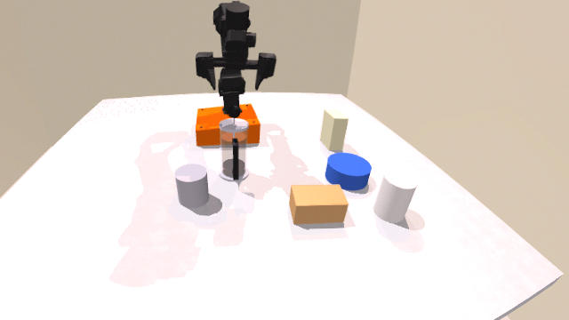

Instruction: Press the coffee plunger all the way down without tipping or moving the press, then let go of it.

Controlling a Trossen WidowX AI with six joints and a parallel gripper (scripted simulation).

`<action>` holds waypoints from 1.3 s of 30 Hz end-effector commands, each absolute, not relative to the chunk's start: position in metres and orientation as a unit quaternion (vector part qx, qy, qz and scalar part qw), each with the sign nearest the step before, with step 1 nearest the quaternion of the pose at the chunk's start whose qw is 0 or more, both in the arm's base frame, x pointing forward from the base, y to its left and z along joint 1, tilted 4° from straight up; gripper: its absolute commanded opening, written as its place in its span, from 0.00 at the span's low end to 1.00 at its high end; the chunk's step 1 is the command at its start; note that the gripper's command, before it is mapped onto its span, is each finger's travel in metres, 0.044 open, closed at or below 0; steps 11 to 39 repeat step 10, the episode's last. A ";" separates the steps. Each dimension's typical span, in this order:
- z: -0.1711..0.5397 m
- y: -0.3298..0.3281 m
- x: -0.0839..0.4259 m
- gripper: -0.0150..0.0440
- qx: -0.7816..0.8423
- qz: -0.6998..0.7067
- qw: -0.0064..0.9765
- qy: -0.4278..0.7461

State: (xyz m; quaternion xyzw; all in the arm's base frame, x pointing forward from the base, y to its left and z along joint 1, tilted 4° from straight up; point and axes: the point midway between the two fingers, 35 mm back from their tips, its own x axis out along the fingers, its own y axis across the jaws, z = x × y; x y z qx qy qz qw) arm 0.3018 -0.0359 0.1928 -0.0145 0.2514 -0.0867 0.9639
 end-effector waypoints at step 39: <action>0.211 -0.033 0.284 1.00 -0.012 -0.089 0.964 0.249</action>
